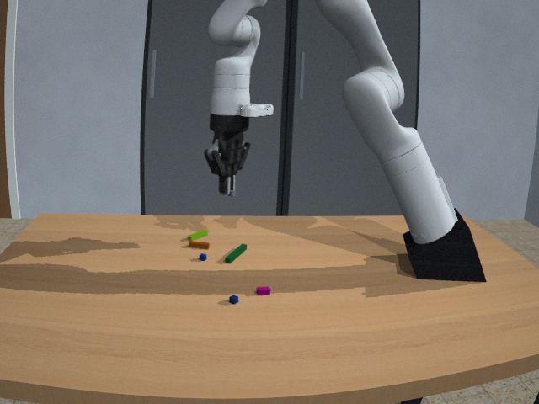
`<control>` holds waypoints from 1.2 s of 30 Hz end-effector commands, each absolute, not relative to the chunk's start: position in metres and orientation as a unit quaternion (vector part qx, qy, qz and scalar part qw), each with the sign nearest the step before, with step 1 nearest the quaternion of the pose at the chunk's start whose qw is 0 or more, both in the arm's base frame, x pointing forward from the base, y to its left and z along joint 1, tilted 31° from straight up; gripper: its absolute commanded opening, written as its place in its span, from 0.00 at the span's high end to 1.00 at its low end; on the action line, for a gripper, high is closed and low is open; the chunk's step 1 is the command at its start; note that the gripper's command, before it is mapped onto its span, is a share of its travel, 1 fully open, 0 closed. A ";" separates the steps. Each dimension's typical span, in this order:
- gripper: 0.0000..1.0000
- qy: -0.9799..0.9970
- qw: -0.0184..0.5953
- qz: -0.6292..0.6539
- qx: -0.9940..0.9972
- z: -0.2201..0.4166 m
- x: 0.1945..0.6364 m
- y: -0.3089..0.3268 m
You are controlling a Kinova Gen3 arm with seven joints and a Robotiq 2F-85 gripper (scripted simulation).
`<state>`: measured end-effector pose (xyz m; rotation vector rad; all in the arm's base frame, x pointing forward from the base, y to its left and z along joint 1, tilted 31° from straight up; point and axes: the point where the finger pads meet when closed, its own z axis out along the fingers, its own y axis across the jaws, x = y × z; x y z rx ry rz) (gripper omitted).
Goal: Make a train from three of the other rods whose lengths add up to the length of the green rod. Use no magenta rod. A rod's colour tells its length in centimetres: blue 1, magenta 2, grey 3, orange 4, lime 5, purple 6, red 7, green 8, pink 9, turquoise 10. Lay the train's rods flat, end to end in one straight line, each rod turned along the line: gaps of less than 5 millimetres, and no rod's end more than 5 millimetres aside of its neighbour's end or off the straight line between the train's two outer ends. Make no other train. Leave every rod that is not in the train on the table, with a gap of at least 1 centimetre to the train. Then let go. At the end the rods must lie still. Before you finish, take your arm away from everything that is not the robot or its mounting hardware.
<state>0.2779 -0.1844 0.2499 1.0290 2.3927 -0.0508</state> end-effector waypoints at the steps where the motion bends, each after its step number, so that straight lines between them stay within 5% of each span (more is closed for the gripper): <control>1: 0.95 0.892 0.266 -0.023 0.364 0.253 0.283 -0.180; 17: 0.95 0.964 0.233 -0.122 -0.029 0.249 0.351 -0.033; 28: 0.95 0.924 0.191 -0.183 -0.275 0.223 0.355 0.069; 36: 0.95 0.915 0.184 -0.191 -0.305 0.218 0.353 0.081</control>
